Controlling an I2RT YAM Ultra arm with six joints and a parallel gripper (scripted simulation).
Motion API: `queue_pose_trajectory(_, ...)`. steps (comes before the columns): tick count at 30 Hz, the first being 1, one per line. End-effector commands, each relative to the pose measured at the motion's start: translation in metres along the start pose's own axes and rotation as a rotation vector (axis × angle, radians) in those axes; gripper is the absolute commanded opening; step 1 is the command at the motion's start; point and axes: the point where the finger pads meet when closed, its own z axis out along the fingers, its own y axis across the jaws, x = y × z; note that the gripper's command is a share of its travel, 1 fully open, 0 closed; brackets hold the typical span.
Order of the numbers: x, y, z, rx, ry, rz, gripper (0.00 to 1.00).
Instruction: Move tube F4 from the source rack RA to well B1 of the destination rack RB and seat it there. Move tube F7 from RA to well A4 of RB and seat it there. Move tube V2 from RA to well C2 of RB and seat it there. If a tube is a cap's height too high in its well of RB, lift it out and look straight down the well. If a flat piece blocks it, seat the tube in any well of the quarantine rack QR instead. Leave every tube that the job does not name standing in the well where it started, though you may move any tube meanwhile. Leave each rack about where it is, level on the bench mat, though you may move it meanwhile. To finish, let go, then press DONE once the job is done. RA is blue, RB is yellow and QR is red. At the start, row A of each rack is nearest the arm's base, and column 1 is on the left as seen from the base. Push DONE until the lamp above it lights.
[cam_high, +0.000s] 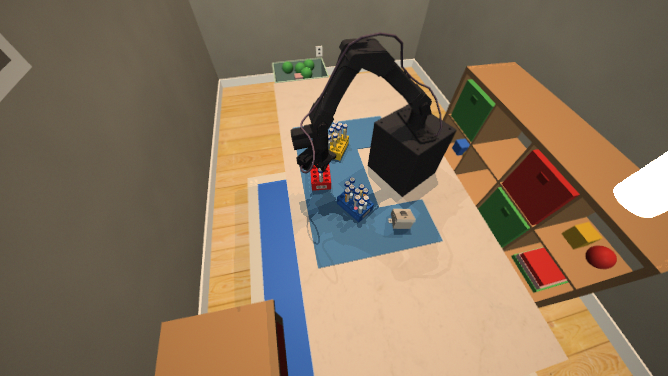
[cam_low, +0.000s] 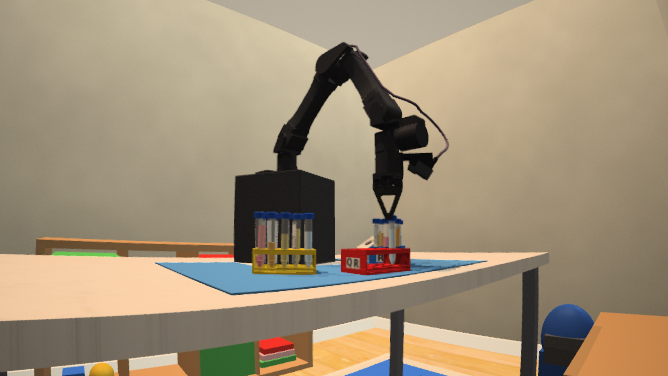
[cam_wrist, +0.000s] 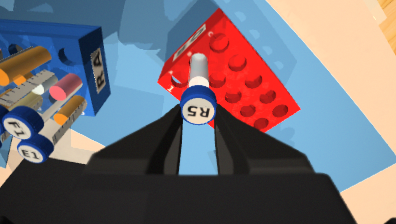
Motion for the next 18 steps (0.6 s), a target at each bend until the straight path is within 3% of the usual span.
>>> queue_pose_trajectory(1, -0.0012, -0.0117, 0.0045, 0.022, -0.008, 0.011, 0.0)
queue_pose_trajectory(2, -0.0012, -0.0117, 0.0045, 0.022, -0.008, 0.011, 0.24)
queue_pose_trajectory(18, -0.0012, -0.0117, 0.0045, 0.022, -0.008, 0.011, 0.24)
